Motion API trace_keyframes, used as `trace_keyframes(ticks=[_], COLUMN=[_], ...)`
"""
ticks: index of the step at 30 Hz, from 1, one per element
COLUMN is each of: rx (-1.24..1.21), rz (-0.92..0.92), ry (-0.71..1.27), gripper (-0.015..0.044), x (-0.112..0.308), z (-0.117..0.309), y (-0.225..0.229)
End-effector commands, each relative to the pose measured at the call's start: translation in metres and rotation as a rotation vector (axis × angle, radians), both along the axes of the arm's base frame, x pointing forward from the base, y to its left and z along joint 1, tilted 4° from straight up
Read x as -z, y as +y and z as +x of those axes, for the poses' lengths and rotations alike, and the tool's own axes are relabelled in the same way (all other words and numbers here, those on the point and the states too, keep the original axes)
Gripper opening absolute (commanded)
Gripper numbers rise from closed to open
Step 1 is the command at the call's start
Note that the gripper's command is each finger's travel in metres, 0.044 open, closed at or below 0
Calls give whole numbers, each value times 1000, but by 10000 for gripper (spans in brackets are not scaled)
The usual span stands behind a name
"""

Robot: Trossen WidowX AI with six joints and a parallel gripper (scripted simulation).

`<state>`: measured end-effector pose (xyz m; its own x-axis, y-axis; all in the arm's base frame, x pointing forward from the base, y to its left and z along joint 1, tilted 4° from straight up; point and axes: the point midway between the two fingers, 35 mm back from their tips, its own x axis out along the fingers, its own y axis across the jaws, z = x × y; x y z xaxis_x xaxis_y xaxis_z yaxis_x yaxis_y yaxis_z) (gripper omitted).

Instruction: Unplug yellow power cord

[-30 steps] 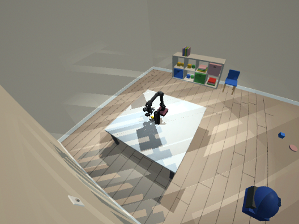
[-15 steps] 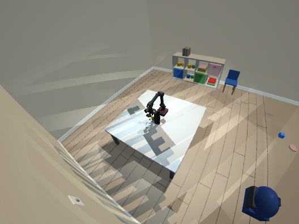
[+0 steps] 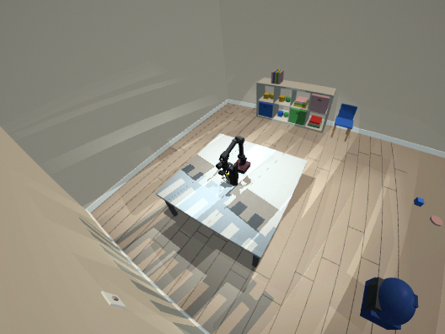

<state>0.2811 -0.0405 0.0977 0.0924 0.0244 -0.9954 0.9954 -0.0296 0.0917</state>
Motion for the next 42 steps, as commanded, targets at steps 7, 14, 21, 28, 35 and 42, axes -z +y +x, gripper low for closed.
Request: trace_keyframes(ticks=[7,14,21,28,35,42], rx=[0,0,0,1,1,2], rz=[0,0,-1,-3,-4,-6], ry=[0,0,1,1,1,2], gripper=[48,2,0,0,0,0], x=[2,2,2,2,2,2], z=[0,0,0,1,1,0], y=[0,0,-7,-18,-29,-40])
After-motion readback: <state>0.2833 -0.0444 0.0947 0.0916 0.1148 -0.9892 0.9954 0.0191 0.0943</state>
